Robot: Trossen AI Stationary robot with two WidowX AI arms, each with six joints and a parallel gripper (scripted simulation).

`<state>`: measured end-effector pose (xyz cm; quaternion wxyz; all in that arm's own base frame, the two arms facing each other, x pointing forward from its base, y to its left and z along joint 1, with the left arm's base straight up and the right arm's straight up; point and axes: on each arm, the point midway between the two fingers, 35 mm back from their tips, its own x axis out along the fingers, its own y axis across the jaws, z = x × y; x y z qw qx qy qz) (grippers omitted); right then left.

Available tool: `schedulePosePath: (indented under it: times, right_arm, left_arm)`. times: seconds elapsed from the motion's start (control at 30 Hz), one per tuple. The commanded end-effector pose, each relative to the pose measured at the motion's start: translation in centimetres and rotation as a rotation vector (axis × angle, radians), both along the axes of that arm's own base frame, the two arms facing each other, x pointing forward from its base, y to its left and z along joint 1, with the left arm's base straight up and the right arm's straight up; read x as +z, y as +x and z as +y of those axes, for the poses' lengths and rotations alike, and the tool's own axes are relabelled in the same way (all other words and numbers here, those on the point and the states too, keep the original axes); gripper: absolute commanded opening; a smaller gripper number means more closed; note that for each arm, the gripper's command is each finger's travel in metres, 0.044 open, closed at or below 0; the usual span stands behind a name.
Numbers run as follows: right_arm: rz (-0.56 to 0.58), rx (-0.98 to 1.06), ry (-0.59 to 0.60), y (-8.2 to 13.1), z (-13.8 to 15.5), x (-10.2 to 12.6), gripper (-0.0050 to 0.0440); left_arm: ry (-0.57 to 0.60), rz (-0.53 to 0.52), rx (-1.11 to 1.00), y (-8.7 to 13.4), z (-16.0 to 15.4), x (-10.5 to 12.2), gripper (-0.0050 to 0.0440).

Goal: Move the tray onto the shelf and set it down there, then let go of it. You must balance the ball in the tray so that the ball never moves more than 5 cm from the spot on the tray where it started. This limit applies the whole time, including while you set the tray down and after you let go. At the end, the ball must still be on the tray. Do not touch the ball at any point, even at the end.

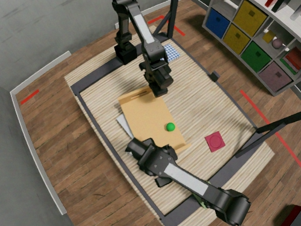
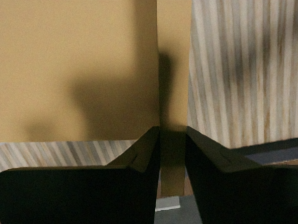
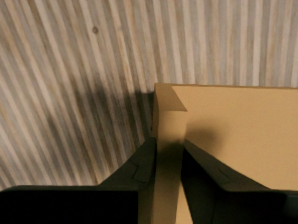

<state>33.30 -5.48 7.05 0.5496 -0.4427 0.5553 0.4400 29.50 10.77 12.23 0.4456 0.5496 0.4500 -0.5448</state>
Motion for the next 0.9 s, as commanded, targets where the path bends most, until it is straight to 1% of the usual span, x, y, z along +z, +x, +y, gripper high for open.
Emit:
schedulePosePath:
  times: [0.0, 0.03, 0.07, 0.13, 0.17, 0.27, 0.3, 0.37, 0.4, 0.43, 0.47, 0.5, 0.53, 0.57, 0.6, 0.63, 0.67, 0.73, 0.83, 0.87]
  right_arm:
    - [-0.059, 0.0, 0.02, 1.1, -1.4, 2.1, 0.0059]
    - [-0.074, 0.001, 0.023, 1.1, -1.6, 2.4, 0.0059]
    - [-0.062, 0.001, 0.028, 1.1, -1.7, 2.0, 0.0059]
    - [-0.061, 0.003, 0.026, 1.2, -1.8, 2.1, 0.0059]
    - [-0.073, -0.001, 0.02, 1.2, -1.5, 2.5, 0.0059]
    - [-0.062, 0.001, 0.024, 1.3, -2.0, 2.2, 0.0059]
    - [-0.062, -0.003, -0.008, 0.7, -1.6, 1.6, 0.0059]
    - [-0.058, -0.005, -0.03, 0.7, -1.8, 1.4, 0.0059]
    - [-0.053, -0.004, -0.029, 1.4, -2.1, 1.6, 0.0059]
    - [-0.051, 0.001, -0.017, 1.3, -2.5, 1.7, 0.0059]
    - [-0.079, 0.001, -0.017, 1.3, -2.7, 2.2, 0.0059]
    - [-0.093, 0.001, -0.017, 1.3, -2.8, 2.3, 0.0059]
    - [-0.071, 0.001, -0.011, 0.6, -2.8, 1.6, 0.0059]
    - [-0.094, 0.001, -0.017, 1.3, -3.0, 2.3, 0.0059]
    - [-0.074, 0.002, -0.009, 1.3, -3.2, 2.3, 0.0059]
    - [-0.057, 0.002, 0.0, 1.3, -3.3, 1.9, 0.0059]
    - [-0.082, 0.002, -0.002, 1.3, -3.4, 2.6, 0.0059]
    - [-0.084, 0.0, -0.002, 1.2, -3.2, 2.5, 0.0059]
    - [-0.083, 0.003, 0.006, 1.3, -3.4, 2.4, 0.0059]
    - [-0.1, 0.004, 0.009, 1.3, -3.6, 2.5, 0.0059]
  left_arm:
    - [-0.009, -0.049, 0.007, 0.6, 1.5, 1.1, 0.0061]
    - [-0.016, -0.043, 0.007, 0.6, 1.7, 1.0, 0.0061]
    - [-0.02, -0.042, 0.006, 0.6, 1.8, 1.0, 0.0061]
    - [-0.014, -0.047, 0.004, 0.5, 2.0, 1.2, 0.0061]
    - [-0.007, -0.052, 0.005, 0.5, 1.7, 1.4, 0.0061]
    - [-0.009, -0.058, 0.005, 0.4, 2.1, 1.5, 0.0061]
    - [0.028, -0.054, 0.005, 0.4, 2.0, 2.1, 0.0061]
    - [0.05, -0.06, 0.006, 0.4, 2.1, 2.2, 0.0061]
    - [0.05, -0.069, 0.007, 0.3, 2.4, 2.1, 0.0061]
    - [0.038, -0.072, 0.006, 0.3, 2.6, 2.0, 0.0061]
    - [0.036, -0.063, 0.007, 0.3, 2.8, 2.1, 0.0061]
    - [0.026, -0.033, 0.008, 0.4, 2.9, 1.5, 0.0061]
    - [0.027, -0.03, 0.008, 0.4, 3.0, 1.6, 0.0061]
    - [0.031, -0.042, 0.008, 0.3, 3.1, 1.8, 0.0061]
    - [0.024, -0.069, 0.007, 0.3, 3.2, 2.0, 0.0061]
    - [0.018, -0.072, 0.007, 0.3, 3.3, 1.9, 0.0061]
    - [0.006, -0.046, 0.007, 0.4, 3.4, 1.2, 0.0061]
    - [0.007, -0.046, 0.007, 0.3, 3.3, 1.5, 0.0061]
    - [-0.003, -0.035, 0.005, 0.4, 3.5, 1.2, 0.0061]
    - [-0.009, -0.028, 0.005, 0.4, 3.7, 1.3, 0.0061]
